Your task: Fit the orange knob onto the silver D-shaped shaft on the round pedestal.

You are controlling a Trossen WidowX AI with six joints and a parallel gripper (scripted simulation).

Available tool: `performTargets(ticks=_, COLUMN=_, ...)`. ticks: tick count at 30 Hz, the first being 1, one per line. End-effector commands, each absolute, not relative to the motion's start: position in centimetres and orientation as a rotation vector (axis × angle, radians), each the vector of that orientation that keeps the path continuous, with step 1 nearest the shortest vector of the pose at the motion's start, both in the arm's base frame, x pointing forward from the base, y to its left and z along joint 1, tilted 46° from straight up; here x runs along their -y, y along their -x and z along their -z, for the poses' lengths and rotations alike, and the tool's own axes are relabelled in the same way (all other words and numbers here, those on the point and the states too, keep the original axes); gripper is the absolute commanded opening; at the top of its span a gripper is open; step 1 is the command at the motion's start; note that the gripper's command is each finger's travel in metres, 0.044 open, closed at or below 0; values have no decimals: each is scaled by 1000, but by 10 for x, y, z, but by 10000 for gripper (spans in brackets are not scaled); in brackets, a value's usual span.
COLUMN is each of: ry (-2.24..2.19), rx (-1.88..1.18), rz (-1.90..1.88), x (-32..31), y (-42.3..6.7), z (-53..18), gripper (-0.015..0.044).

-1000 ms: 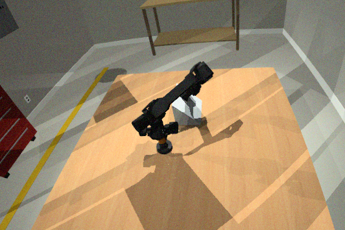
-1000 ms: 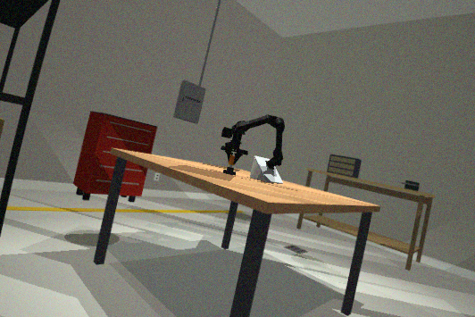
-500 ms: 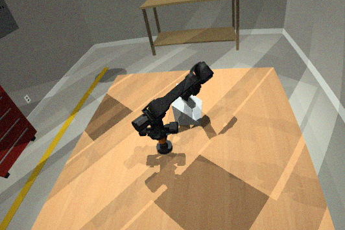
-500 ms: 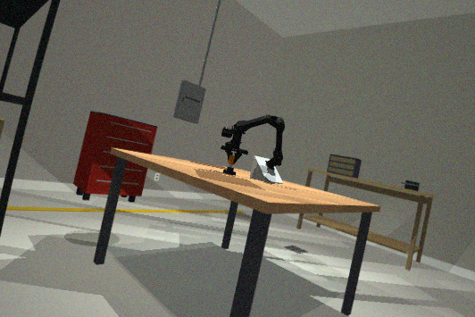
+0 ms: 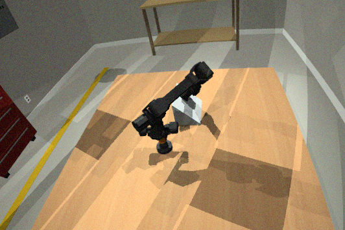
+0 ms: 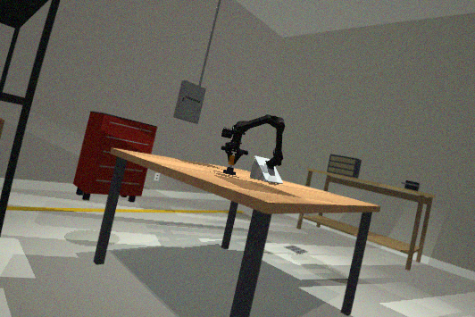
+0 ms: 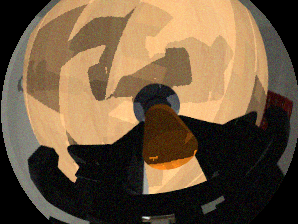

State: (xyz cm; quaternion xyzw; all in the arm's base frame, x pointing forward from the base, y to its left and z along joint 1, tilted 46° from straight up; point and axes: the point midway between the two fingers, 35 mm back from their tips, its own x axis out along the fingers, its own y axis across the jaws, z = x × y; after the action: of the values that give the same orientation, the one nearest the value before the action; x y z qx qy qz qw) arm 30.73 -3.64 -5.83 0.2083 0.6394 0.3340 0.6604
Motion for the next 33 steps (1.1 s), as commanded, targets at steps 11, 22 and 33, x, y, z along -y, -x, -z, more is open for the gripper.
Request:
performTargets(ticks=11, ry=-468, rx=-1439, rz=-755, x=39, y=-311, z=56, gripper=0)
performTargets(ticks=22, ry=-468, rx=-1439, rz=-755, x=36, y=-308, z=58, gripper=0)
performTargets(ticks=33, ry=-468, rx=-1439, rz=-755, x=38, y=-310, z=55, gripper=0)
